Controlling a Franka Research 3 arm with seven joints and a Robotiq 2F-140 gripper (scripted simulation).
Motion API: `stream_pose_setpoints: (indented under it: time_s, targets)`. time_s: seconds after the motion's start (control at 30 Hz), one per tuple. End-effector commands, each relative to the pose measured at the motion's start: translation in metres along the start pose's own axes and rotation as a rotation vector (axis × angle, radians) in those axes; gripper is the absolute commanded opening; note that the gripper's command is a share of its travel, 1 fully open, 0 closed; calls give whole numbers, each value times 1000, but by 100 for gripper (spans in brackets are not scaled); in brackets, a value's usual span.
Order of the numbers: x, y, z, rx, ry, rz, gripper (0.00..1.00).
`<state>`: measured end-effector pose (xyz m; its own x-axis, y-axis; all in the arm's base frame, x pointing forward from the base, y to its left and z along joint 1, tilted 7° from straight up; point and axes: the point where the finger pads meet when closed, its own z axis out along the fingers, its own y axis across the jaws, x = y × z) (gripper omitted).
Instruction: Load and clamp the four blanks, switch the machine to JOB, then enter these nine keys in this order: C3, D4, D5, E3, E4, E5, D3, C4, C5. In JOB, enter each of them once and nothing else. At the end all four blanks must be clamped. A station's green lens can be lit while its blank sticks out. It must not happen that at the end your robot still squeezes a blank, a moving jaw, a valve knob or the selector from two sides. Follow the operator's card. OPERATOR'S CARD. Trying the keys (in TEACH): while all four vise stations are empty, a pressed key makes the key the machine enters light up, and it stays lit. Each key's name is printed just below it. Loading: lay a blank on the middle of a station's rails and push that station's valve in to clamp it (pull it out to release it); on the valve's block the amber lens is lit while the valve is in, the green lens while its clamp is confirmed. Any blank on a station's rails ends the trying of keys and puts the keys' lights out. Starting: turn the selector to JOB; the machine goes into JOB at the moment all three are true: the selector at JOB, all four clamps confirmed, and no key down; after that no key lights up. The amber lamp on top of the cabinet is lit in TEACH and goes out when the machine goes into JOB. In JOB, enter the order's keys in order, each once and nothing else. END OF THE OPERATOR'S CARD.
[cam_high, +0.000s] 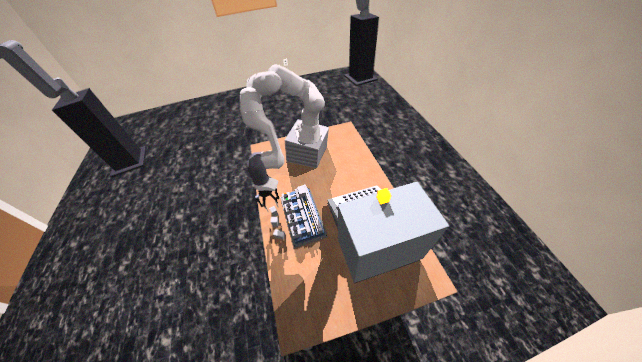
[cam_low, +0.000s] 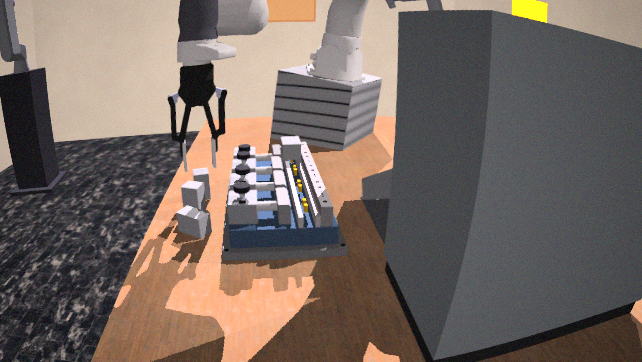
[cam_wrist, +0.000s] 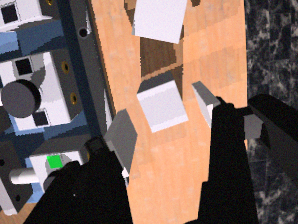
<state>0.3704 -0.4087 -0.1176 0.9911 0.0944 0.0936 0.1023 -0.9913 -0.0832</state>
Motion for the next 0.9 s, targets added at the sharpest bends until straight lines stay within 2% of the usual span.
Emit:
stream_pose_setpoints:
  time_s: [0.0, 0.87]
  targets:
    - [0, 0, 2, 0, 1, 2, 40]
    - [0, 0, 13, 0, 1, 2, 40]
